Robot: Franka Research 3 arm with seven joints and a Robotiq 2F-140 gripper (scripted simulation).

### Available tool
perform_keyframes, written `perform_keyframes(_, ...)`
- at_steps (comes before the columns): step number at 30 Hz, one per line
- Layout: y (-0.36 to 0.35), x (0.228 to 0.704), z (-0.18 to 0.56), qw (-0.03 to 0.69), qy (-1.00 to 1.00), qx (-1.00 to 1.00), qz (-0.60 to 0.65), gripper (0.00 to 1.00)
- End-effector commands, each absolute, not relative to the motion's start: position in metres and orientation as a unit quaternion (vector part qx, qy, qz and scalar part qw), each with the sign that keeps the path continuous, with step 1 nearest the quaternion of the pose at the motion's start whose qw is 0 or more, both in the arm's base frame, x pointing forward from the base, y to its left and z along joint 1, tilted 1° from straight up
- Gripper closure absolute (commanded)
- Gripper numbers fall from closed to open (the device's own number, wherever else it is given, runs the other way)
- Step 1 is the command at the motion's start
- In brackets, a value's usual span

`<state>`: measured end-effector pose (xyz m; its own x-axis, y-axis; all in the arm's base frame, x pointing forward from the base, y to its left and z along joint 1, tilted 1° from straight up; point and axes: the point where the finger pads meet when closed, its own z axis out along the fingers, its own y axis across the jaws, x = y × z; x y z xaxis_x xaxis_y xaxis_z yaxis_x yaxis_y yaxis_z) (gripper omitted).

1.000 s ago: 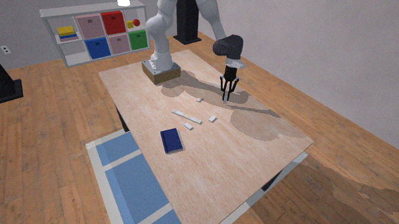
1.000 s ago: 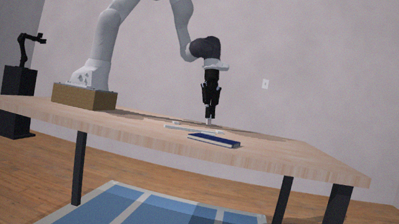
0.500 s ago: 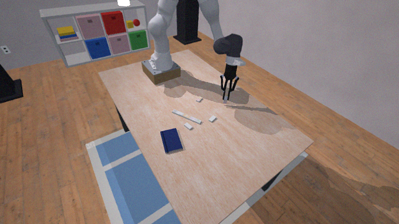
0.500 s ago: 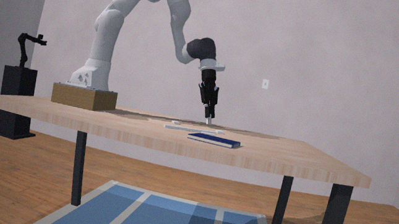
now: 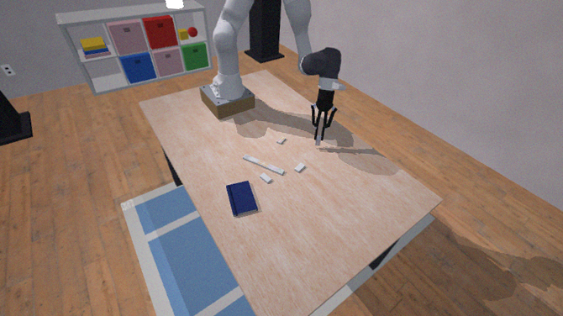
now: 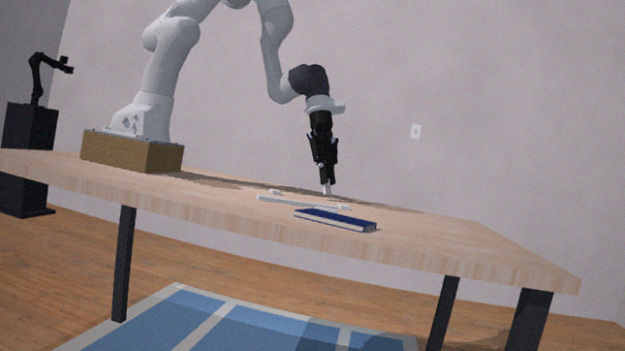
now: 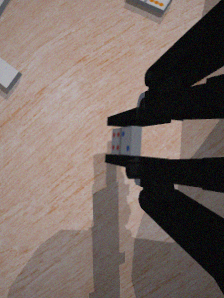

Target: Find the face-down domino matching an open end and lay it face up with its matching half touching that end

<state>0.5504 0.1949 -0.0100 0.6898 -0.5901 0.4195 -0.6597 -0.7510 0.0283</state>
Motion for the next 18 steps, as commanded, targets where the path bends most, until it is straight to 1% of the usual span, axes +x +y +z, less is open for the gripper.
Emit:
perform_keyframes(1,0.1970,0.5490,-0.0113,0.087,-0.371,0.898,0.222,0.78)
perform_keyframes(18,0.2050,0.5410,-0.0156,0.121,-0.362,0.874,0.302,0.78)
